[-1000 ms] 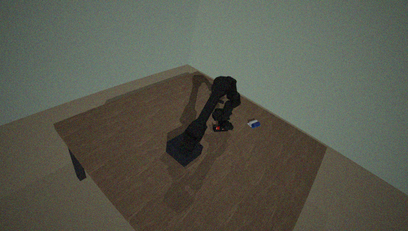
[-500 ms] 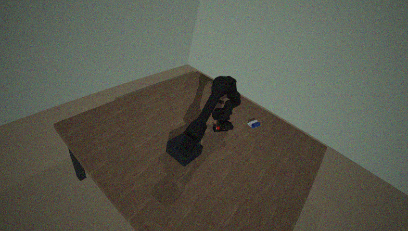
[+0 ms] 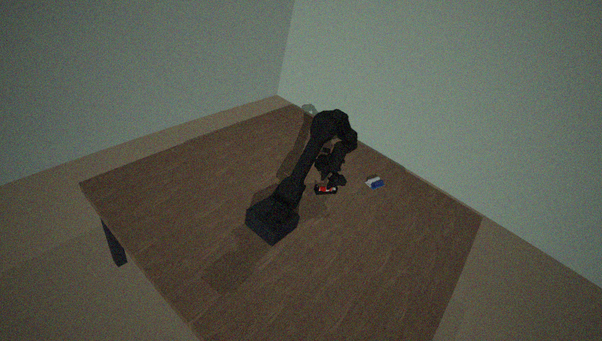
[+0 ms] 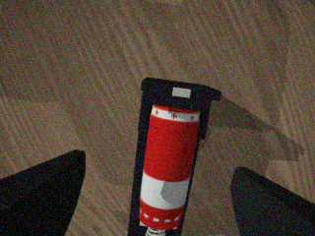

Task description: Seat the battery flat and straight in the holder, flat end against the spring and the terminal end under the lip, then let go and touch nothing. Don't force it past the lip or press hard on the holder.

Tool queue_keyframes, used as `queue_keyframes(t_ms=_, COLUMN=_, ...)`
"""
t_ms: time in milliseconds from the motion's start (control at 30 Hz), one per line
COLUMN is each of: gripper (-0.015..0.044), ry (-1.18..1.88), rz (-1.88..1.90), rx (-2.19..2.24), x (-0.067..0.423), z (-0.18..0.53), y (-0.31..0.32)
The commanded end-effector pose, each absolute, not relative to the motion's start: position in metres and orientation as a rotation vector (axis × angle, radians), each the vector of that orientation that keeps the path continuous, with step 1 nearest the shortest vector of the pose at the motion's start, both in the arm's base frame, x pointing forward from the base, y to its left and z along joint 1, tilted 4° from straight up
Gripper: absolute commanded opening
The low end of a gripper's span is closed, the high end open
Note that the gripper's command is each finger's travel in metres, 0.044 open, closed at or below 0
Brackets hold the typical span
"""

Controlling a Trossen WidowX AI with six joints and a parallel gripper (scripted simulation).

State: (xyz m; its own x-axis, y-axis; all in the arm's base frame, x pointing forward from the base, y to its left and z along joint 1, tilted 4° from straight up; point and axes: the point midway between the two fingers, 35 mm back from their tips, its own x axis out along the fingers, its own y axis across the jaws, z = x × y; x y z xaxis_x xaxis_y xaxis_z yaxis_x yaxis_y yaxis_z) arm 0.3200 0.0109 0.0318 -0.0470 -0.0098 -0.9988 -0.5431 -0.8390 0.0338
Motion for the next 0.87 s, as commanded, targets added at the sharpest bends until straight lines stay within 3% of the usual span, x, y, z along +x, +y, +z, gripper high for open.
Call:
queue_keyframes(t_ms=0, gripper=0.0387, ry=0.573, rz=1.906, rx=-1.890, x=0.3217, z=0.0765, y=0.0135)
queue_keyframes(t_ms=67, gripper=0.0440, ry=0.573, rz=1.905, rx=-1.890, x=0.3204, z=0.0834, y=0.0138)
queue_keyframes(t_ms=833, gripper=0.0440, ry=0.573, rz=1.905, rx=-1.890, x=0.3198, z=0.0834, y=0.0132)
